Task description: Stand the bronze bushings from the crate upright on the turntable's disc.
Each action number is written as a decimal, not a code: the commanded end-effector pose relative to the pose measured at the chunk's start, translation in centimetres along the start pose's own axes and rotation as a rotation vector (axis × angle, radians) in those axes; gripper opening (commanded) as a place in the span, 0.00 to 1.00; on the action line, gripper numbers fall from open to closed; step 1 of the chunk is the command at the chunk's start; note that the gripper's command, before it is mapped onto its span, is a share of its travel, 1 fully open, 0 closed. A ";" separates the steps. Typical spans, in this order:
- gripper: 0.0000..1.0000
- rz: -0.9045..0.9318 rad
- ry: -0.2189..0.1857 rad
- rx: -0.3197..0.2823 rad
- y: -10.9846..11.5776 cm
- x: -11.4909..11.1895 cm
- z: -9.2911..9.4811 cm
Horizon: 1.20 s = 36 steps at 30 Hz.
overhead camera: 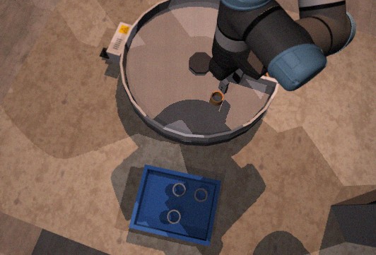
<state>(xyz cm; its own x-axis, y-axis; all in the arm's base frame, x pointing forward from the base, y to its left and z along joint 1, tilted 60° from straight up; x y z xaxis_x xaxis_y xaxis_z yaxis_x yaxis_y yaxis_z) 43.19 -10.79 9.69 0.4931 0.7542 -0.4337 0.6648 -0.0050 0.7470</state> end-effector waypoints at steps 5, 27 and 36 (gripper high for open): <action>0.78 -0.001 0.001 0.001 -0.1 0.0 -0.1; 1.00 -0.002 0.002 0.001 -0.1 0.0 -4.1; 1.00 -0.002 0.002 0.001 -0.1 0.0 -7.7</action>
<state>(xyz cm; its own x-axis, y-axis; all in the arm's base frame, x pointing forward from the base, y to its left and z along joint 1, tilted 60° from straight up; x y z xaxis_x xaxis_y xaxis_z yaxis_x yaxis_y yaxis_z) 39.92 -6.91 12.65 0.4903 0.7566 -0.4326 0.6603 0.0015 0.7510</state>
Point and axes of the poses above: the point where the finger pads meet when closed, its own z axis out along the fingers, its own x axis across the jaws, y = z × x, the point moved 5 cm from there along -z, back along the fingers, and after that the axes turned 9 degrees about -z, right-handed, at the moved point
